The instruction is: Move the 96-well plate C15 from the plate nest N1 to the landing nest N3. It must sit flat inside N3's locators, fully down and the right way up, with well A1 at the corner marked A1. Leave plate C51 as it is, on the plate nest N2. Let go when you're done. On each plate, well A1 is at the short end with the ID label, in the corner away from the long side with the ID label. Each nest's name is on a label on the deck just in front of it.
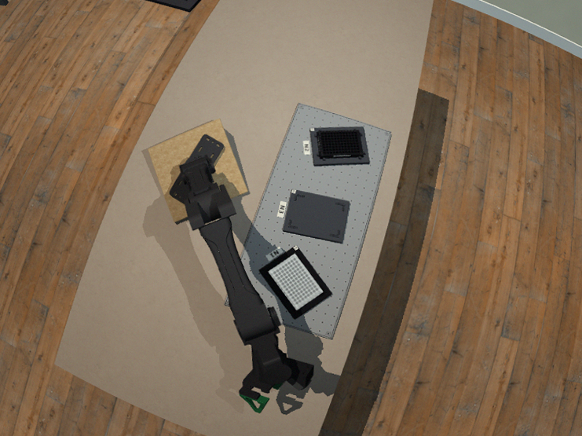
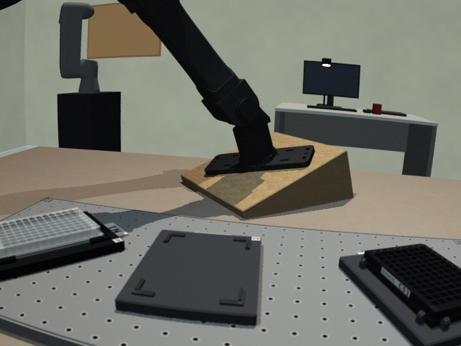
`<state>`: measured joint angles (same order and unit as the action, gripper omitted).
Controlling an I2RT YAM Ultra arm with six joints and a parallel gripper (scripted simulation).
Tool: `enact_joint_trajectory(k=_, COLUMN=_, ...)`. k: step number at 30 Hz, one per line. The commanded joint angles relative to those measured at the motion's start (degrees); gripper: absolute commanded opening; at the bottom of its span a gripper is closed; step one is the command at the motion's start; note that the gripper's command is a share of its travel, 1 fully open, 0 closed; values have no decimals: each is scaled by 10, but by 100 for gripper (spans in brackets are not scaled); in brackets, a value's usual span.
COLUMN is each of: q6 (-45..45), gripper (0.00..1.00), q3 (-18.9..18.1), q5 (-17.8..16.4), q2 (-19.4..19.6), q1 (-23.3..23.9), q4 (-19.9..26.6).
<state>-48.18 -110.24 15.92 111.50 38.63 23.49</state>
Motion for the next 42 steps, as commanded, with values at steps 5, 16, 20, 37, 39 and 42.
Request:
enact_joint_trajectory(k=5, q6=7, gripper=100, q3=-15, q5=0, q2=-33, q1=0, q4=-15)
enact_joint_trajectory(k=16, q6=57, gripper=100, q3=7, q5=-7, q2=-43, q1=-26, q4=24)
enact_joint_trajectory(k=20, q6=56, gripper=100, q3=1, q5=-4, q2=-45, q1=-16, q4=23)
enact_joint_trajectory(k=37, q6=57, gripper=100, q3=0, q5=-7, q2=-44, q1=-24, q4=23)
enact_joint_trajectory(k=39, q6=57, gripper=100, q3=0, q5=-7, q2=-44, q1=-24, q4=23)
enact_joint_trajectory(k=42, q6=57, gripper=100, q3=0, q5=-7, q2=-44, q1=-24, q4=23)
